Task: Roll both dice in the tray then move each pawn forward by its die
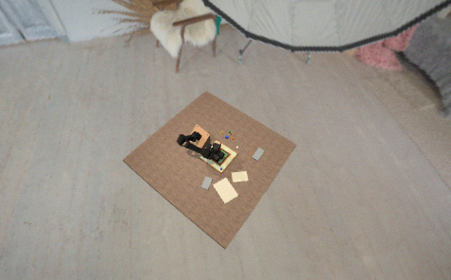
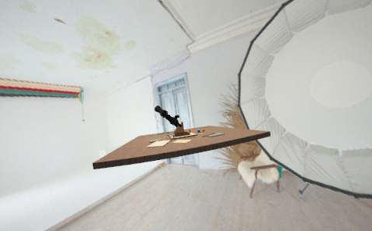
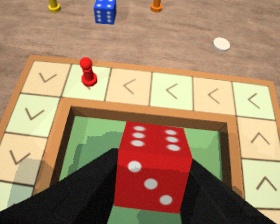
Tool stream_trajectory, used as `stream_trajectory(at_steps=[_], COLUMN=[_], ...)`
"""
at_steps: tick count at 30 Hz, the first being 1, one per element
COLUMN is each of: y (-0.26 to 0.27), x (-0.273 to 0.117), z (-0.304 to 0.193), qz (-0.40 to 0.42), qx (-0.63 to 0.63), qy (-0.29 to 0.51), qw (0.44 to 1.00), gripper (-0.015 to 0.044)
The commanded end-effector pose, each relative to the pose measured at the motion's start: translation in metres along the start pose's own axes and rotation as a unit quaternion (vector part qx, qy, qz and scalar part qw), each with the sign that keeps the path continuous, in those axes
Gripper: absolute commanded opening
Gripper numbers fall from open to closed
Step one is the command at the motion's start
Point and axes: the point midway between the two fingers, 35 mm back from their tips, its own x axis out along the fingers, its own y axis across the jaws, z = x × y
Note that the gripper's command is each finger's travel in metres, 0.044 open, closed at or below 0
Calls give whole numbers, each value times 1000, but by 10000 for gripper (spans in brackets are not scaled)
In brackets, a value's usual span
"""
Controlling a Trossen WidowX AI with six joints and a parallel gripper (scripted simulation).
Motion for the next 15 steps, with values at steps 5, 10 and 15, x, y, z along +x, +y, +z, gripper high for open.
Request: stream_trajectory(at_steps=[5,10,15], y=[0,0,0], x=[-1,-1,-1], z=[0,0,0], qz=[0,0,0], qx=[0,0,0], qy=[0,0,0], qw=[1000,1000,1000], gripper=[0,0,105])
